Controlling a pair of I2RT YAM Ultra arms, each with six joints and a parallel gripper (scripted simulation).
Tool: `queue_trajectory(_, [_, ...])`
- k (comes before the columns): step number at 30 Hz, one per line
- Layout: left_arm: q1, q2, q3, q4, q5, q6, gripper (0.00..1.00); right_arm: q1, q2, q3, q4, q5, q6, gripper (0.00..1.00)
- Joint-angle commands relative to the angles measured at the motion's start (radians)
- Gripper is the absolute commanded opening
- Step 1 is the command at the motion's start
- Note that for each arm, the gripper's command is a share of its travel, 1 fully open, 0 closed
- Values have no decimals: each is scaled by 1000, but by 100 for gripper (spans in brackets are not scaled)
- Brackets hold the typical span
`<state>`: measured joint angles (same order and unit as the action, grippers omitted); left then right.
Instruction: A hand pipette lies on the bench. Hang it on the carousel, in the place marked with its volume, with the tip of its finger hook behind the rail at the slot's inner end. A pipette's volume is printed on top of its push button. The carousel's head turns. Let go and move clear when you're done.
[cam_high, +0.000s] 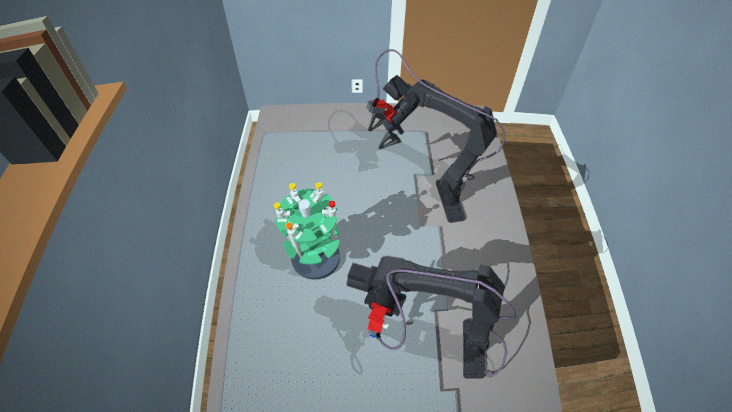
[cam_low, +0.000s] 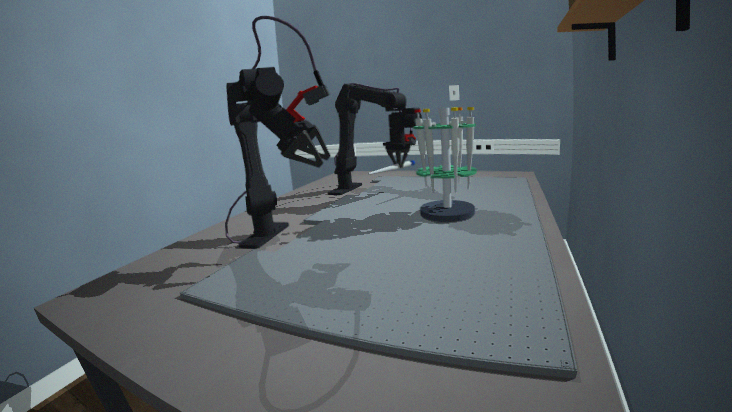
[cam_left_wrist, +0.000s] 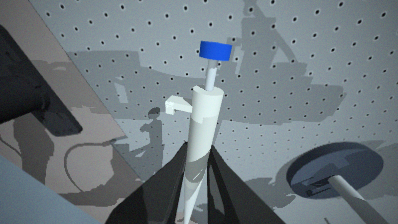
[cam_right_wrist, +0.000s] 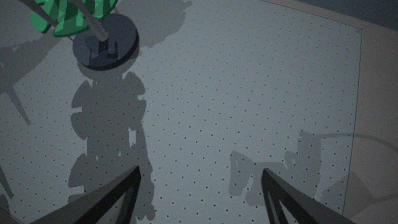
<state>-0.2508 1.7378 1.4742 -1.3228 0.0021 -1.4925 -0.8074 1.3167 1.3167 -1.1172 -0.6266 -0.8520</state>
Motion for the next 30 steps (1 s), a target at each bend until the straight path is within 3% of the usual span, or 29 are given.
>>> queue_trajectory(1, [-27,-38,38,-23,-10,63,12,-8,0,24,14,-21,-5,100])
queue_trajectory(8, [-18,-39,38,-22,-13,295,12,-8,0,24,14,-21,-5,100])
queue_trajectory(14, [-16,-38,38,-23,-10,338,12,-8,0,24,14,-21,-5,100])
queue_trajectory(22, [-19,-39,38,-22,-15,621,12,-8,0,24,14,-21,-5,100])
queue_trajectory(30, [-17,-39,38,-23,-12,760,12,-8,0,24,14,-21,-5,100])
